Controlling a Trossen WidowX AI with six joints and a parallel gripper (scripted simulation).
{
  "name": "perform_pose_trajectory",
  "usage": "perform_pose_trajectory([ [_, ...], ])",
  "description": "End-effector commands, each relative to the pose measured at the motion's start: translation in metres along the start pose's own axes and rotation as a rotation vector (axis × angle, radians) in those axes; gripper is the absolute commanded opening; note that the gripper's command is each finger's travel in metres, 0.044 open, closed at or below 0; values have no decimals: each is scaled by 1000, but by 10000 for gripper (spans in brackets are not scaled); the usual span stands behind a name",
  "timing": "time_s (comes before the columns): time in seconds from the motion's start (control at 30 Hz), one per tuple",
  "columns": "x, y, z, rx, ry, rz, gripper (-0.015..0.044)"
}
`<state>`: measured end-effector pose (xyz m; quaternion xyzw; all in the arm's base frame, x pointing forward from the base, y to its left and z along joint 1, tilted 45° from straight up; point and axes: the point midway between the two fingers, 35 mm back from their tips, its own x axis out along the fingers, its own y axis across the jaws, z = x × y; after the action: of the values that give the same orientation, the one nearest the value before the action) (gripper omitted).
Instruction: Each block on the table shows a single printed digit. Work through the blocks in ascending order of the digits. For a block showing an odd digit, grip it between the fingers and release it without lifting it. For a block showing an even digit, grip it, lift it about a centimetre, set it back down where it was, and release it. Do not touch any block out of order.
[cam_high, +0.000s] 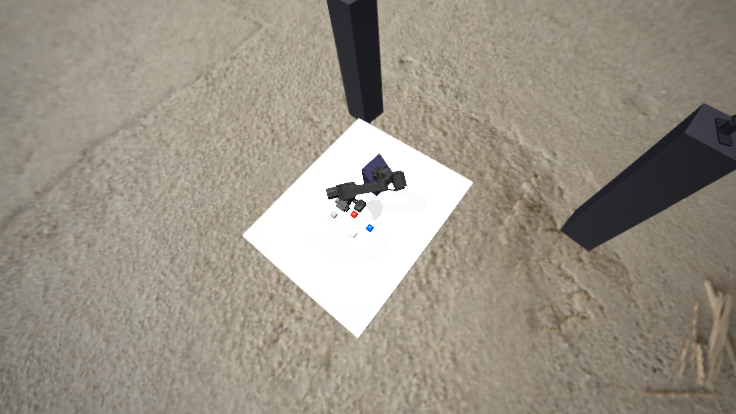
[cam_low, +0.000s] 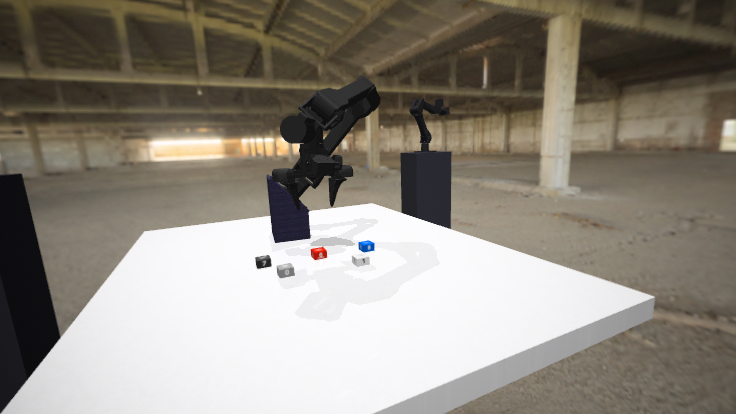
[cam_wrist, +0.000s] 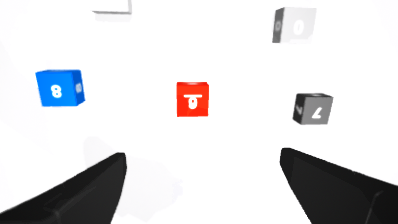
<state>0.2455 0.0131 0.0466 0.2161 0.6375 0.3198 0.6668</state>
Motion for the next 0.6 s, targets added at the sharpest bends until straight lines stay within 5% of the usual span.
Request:
perform_pose_trajectory([
  [0.0,0,1,0,6,-1,5,400],
  [0.13,0,10,4,7,-1,1,400],
  [0.4,-1,128,25,5,-3,10,400],
  [0.57,-1,131,24,5,-3,12,400],
])
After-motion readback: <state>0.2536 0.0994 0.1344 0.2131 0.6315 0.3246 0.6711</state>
